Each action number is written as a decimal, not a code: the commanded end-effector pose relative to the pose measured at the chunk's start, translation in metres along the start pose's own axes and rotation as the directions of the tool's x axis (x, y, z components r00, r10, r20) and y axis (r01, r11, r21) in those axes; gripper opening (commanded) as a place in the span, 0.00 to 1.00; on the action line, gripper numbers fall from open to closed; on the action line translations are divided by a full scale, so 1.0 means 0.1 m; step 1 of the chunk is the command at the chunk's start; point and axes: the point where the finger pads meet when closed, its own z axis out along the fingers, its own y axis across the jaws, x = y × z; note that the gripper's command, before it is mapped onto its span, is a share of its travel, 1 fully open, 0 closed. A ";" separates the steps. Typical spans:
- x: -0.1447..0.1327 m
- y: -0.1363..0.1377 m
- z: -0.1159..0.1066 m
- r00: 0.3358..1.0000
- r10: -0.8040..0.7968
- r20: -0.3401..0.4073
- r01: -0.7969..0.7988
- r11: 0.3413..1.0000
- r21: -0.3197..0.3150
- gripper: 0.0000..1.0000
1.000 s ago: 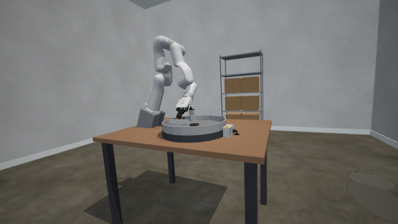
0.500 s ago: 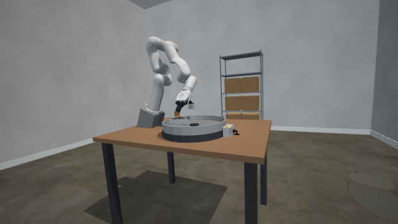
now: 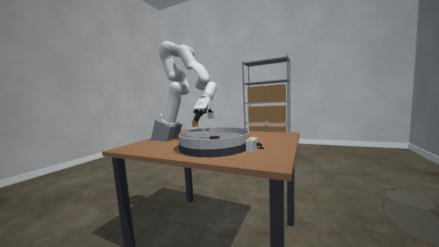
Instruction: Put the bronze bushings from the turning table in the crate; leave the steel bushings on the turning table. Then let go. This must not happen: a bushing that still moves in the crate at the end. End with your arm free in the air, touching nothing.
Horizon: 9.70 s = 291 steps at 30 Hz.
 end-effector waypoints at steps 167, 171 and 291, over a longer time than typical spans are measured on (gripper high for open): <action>3.33 0.10 -1.41 1.000 0.002 -0.001 -0.002 1.000 -0.002 0.00; 3.33 0.10 -1.41 1.000 0.002 -0.001 -0.002 1.000 -0.002 0.00; 2.85 0.10 -1.98 1.000 0.002 -0.001 -0.002 1.000 -0.002 0.11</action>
